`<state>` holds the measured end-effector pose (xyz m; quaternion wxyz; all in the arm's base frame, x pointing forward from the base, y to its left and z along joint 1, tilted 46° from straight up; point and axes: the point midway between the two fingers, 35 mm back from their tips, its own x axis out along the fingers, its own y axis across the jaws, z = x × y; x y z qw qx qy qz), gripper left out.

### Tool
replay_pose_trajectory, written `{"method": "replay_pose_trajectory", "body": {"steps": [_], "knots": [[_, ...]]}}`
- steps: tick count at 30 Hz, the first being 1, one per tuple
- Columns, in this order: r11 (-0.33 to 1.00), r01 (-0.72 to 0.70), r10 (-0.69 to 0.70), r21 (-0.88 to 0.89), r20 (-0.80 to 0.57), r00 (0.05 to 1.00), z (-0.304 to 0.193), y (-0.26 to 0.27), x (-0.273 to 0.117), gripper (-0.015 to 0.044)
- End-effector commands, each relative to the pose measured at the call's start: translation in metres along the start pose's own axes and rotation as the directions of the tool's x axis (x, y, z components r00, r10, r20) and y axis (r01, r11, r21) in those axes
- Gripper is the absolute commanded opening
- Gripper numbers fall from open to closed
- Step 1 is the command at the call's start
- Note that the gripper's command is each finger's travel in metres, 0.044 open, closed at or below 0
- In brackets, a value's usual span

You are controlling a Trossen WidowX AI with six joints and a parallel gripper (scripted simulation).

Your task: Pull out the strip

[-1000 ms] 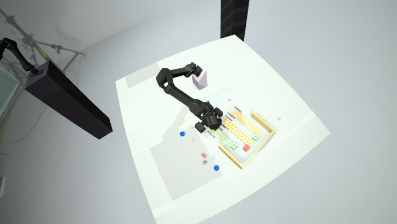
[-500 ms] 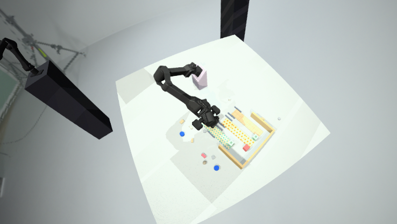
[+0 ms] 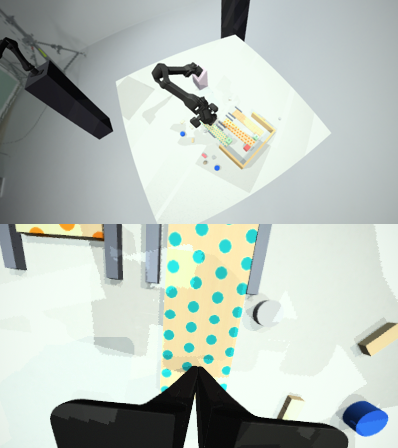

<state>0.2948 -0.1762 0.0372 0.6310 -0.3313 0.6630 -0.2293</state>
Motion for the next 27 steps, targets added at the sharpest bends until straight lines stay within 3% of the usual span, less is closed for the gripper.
{"method": "replay_pose_trajectory", "body": {"steps": [1,27], "knots": [[1.0,-0.008,0.008,-0.004,-0.019,1.0,-0.012,0.002,0.005,0.0],[1.0,-0.008,0.008,-0.006,-0.02,1.0,-0.051,0.001,0.004,0.0]]}}
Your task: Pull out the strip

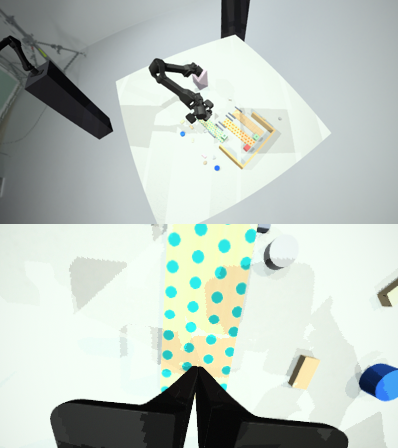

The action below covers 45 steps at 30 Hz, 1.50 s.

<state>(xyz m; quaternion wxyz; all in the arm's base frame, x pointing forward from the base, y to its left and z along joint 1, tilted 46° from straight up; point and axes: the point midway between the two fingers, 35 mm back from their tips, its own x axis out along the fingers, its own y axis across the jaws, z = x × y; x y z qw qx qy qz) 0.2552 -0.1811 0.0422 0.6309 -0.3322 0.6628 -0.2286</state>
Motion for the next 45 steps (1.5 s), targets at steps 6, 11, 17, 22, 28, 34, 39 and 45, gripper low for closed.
{"method": "replay_pose_trajectory", "body": {"steps": [6,11,17,22,28,34,39,45], "knots": [[1.0,-0.009,0.009,-0.004,-0.022,1.0,-0.02,0.002,0.004,0.0],[1.0,-0.009,0.009,-0.004,-0.022,1.0,-0.028,0.002,0.004,0.0],[1.0,-0.009,0.008,-0.005,-0.022,1.0,-0.031,0.002,0.004,0.0],[1.0,-0.01,0.01,-0.003,-0.018,1.0,-0.021,-0.001,-0.034,0.0],[1.0,-0.011,0.01,-0.029,-0.021,1.0,-0.015,0.0,-0.04,0.0053],[0.997,-0.012,0.011,-0.081,-0.02,1.0,0.01,0.002,-0.04,0.021],[0.997,-0.012,0.011,-0.08,-0.019,1.0,0.029,0.004,-0.041,0.0341],[0.997,-0.013,0.011,-0.08,-0.018,1.0,0.051,0.007,-0.042,0.044]]}}
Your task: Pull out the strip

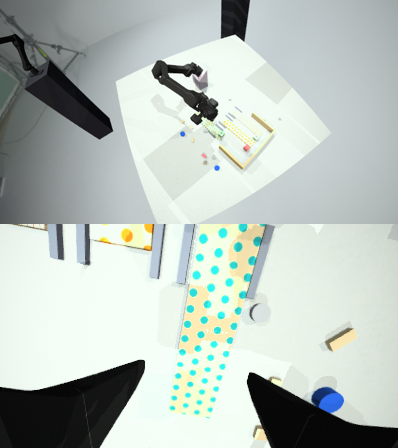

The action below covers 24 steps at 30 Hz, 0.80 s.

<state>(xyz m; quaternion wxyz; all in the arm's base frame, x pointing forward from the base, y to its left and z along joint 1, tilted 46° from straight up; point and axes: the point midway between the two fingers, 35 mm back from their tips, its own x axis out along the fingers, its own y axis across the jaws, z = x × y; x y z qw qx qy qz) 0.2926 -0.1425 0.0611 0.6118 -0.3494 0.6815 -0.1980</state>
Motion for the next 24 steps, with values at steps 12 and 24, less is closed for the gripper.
{"method": "replay_pose_trajectory", "body": {"steps": [12,24], "knots": [[1.0,0.008,-0.008,0.006,0.004,1.0,0.056,-0.002,-0.006,0.044],[1.0,0.007,-0.007,0.007,0.006,1.0,0.099,-0.006,-0.012,0.044]]}}
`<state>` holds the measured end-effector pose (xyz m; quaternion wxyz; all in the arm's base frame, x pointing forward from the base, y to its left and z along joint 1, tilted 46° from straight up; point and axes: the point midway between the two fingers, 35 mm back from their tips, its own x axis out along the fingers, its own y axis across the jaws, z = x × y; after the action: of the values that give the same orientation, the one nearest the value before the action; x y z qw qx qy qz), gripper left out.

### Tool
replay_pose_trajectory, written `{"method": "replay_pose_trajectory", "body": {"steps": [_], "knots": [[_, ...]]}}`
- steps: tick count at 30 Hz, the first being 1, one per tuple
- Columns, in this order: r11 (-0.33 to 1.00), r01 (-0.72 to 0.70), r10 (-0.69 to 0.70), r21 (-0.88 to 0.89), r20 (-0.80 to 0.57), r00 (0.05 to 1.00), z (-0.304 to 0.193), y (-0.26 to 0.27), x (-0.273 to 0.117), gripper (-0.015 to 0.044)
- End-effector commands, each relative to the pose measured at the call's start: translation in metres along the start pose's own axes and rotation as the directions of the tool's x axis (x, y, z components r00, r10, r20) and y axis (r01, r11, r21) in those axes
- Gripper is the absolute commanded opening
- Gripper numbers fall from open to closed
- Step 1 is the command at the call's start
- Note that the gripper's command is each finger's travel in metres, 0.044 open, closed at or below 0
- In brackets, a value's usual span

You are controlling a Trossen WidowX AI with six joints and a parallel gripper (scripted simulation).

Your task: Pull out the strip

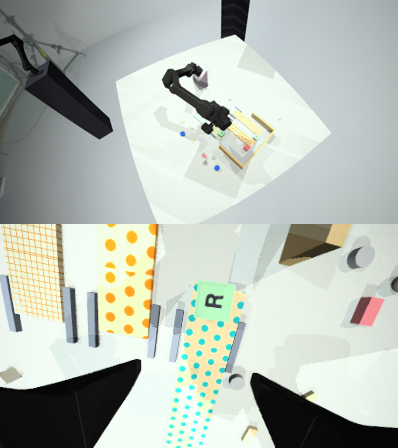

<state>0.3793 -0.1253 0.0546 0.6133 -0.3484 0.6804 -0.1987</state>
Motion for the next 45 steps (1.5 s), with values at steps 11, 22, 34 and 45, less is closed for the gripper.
{"method": "replay_pose_trajectory", "body": {"steps": [11,22,34,45], "knots": [[1.0,0.008,-0.008,0.005,0.005,1.0,0.05,-0.006,-0.012,0.044],[1.0,0.007,-0.007,0.006,0.006,1.0,0.055,-0.007,-0.001,0.025],[1.0,0.008,-0.008,0.006,0.006,1.0,0.055,-0.008,0.018,0.025],[1.0,0.009,-0.009,0.006,0.005,1.0,0.055,-0.008,0.036,0.025]]}}
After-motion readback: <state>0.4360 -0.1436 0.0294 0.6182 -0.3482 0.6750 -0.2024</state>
